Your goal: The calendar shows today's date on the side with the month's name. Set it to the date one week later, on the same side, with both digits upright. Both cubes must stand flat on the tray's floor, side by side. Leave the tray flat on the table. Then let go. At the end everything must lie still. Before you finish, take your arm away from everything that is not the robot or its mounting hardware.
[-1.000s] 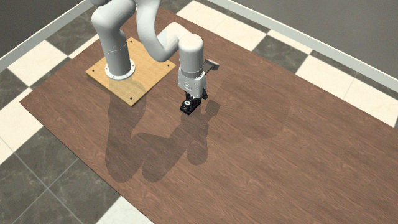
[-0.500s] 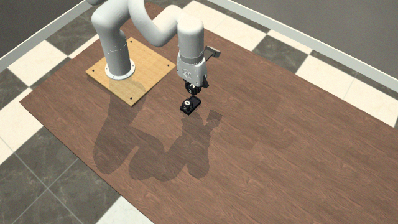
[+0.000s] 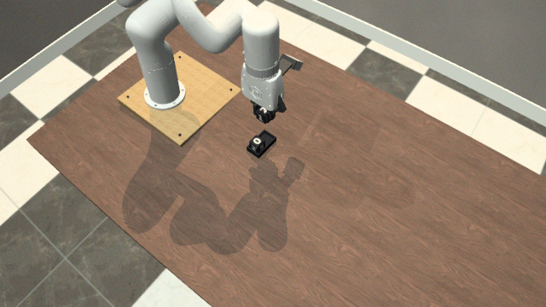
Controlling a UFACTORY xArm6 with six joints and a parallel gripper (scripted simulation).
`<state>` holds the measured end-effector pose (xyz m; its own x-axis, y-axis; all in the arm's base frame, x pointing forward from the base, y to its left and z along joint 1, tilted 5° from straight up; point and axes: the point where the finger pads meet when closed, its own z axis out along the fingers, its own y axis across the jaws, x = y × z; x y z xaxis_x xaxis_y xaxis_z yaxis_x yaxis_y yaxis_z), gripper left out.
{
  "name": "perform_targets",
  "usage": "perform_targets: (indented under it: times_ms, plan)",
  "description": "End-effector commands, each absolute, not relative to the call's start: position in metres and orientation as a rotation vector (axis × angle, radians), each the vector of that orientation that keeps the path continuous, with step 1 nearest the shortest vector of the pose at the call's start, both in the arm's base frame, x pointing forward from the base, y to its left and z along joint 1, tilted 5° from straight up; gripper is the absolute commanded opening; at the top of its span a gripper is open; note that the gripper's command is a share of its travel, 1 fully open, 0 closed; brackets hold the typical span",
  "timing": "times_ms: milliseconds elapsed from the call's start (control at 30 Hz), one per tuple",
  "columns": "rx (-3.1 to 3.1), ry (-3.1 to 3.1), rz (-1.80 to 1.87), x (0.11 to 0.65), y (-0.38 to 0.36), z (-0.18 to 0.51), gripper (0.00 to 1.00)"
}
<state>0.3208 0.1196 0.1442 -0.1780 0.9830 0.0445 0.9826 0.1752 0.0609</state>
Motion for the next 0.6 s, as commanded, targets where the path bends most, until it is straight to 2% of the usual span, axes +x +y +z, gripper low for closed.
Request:
perform_targets:
  times_ms: [0, 567]
  plan:
    - [1.993, 2.415, 0.123, 0.323, 0.12, 0.146, 0.29]
    - [1.386, 2.789, 0.116, 0.364, 0.117, 0.152, 0.29]
